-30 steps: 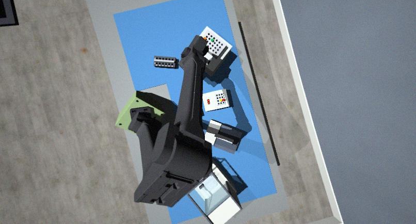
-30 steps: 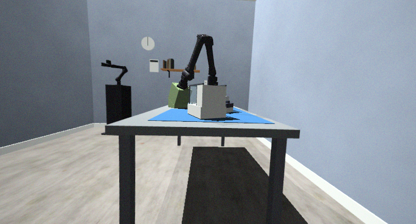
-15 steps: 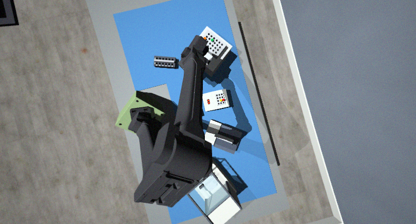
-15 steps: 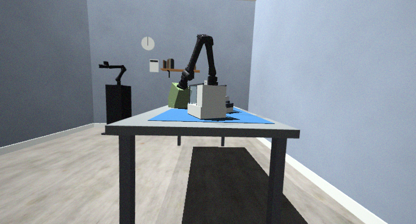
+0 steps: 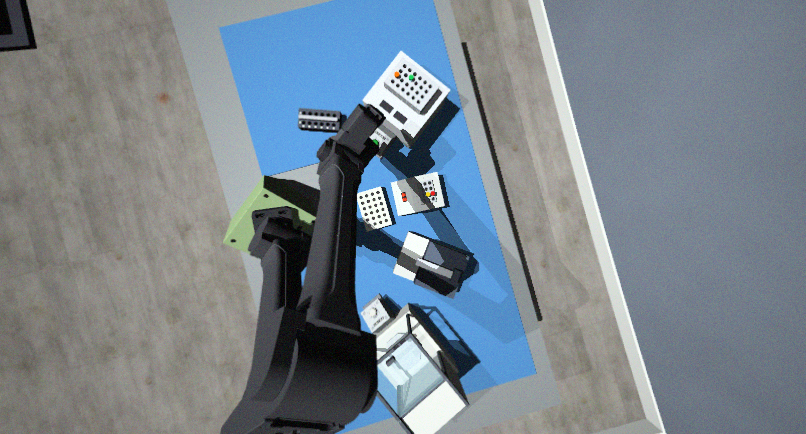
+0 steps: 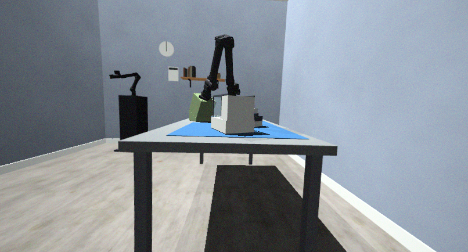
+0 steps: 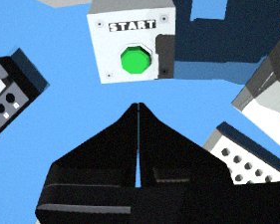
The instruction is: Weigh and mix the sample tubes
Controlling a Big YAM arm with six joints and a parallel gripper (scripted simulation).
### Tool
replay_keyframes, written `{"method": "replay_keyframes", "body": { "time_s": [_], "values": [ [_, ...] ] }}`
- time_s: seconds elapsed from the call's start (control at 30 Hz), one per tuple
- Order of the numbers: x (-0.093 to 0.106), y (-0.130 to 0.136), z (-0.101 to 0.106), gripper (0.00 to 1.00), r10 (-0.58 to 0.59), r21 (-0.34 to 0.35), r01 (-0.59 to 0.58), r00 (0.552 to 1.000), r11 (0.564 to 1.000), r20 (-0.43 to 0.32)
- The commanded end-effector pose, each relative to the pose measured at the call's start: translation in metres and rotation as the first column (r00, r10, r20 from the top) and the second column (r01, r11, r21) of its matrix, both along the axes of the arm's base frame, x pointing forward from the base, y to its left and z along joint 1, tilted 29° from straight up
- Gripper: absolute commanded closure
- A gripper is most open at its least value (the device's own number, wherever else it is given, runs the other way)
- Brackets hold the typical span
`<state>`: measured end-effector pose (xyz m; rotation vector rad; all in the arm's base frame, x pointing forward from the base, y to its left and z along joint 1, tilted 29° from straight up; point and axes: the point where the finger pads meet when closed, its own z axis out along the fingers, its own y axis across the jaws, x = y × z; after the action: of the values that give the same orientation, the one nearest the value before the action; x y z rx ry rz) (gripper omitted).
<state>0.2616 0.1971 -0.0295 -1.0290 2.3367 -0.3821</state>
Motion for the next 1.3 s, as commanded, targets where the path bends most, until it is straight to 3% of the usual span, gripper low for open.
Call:
{"method": "replay_keyframes", "body": {
  "time_s": [0.0,0.07,0.3,0.63,1.27],
  "values": [
    [0.006,0.002,0.004,1.0,0.1,0.037,-0.103,0.993,0.994,0.07],
    [0.002,-0.003,-0.004,1.0,0.121,0.033,-0.123,0.99,0.992,0.072],
    [-0.003,-0.008,0.003,1.0,0.136,0.065,-0.144,0.984,0.987,0.112],
    [-0.011,-0.018,0.001,1.0,0.136,0.063,-0.144,0.984,0.988,0.112],
    [0.009,-0.008,-0.015,1.0,0.136,0.065,-0.144,0.984,0.987,0.114]
  ]
}}
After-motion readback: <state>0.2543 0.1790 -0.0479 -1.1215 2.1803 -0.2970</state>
